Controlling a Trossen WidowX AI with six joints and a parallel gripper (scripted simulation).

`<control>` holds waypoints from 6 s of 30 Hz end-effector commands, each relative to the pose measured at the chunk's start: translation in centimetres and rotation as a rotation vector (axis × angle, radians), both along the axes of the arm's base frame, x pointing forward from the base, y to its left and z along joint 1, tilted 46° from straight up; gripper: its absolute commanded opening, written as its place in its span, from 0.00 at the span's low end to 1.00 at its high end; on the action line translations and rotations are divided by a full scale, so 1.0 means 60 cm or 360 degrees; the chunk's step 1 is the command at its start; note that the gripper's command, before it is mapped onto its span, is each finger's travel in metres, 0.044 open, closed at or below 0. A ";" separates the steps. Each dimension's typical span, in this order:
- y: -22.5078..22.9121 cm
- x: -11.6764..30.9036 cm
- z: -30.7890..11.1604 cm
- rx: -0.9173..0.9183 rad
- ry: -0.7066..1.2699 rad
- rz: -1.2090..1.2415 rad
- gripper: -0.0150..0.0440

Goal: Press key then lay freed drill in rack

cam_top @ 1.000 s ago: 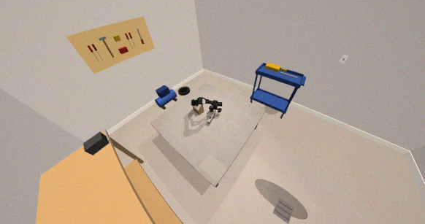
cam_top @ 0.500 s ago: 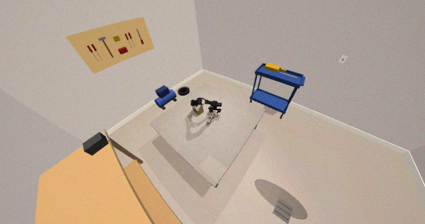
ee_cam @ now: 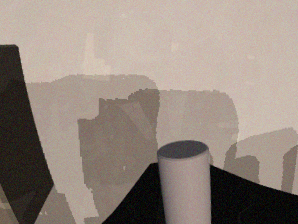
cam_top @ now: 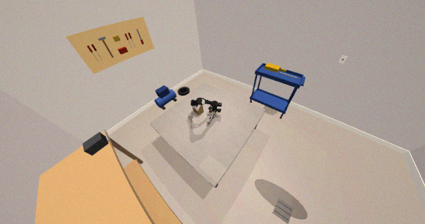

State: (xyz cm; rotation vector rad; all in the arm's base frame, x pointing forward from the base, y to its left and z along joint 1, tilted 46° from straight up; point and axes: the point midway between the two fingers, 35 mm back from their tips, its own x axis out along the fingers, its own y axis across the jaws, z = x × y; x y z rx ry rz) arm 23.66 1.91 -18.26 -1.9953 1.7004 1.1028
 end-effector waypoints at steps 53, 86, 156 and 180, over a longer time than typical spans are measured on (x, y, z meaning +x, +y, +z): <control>0.010 -0.008 -0.001 -0.0008 0.0002 0.0006 0.25; 0.055 -0.034 -0.050 -0.0003 0.0002 0.0006 0.25; 0.099 -0.053 -0.046 0.0001 0.0002 0.0006 0.25; 0.106 -0.054 -0.037 0.0002 0.0002 0.0006 0.25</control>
